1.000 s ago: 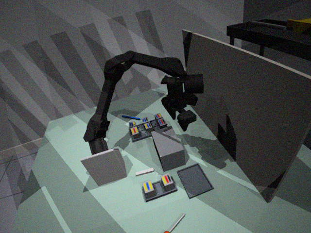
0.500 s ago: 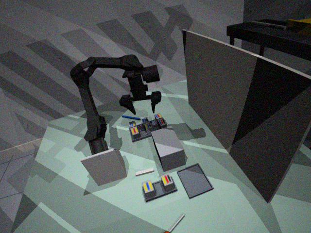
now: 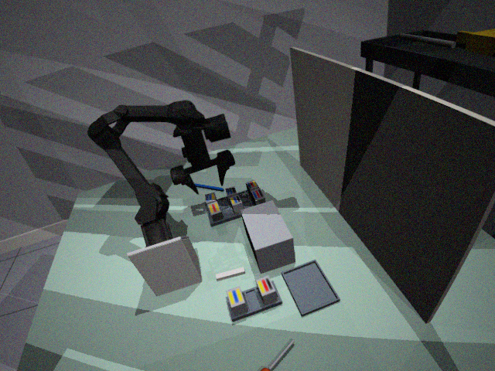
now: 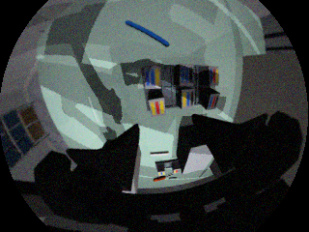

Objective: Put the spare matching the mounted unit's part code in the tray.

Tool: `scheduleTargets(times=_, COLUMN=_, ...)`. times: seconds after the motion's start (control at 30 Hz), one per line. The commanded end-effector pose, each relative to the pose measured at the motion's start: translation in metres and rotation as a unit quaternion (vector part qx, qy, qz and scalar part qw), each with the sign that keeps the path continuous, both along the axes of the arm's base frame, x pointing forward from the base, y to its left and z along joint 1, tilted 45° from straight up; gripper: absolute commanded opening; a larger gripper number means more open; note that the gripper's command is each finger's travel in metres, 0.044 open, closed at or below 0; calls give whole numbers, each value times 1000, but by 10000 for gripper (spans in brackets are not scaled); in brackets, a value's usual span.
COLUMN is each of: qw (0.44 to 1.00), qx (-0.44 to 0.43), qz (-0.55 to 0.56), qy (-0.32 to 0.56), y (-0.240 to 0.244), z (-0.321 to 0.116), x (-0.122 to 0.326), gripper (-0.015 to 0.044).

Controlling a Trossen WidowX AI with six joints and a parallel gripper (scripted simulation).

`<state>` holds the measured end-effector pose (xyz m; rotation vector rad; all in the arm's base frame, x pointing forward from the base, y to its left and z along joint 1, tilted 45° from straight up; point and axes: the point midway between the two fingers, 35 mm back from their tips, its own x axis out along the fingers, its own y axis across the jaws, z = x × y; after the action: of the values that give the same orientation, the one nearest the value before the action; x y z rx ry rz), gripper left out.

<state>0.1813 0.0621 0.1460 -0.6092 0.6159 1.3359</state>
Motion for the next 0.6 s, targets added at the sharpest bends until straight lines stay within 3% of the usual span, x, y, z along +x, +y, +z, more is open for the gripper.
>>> scheduleTargets(times=0.0, qw=1000, qx=4, qz=3, qy=1, y=16, z=-15, x=0, gripper=300)
scheduleTargets(times=0.57, qw=1000, qx=2, qz=4, qy=1, y=30, z=-31, x=4, gripper=300)
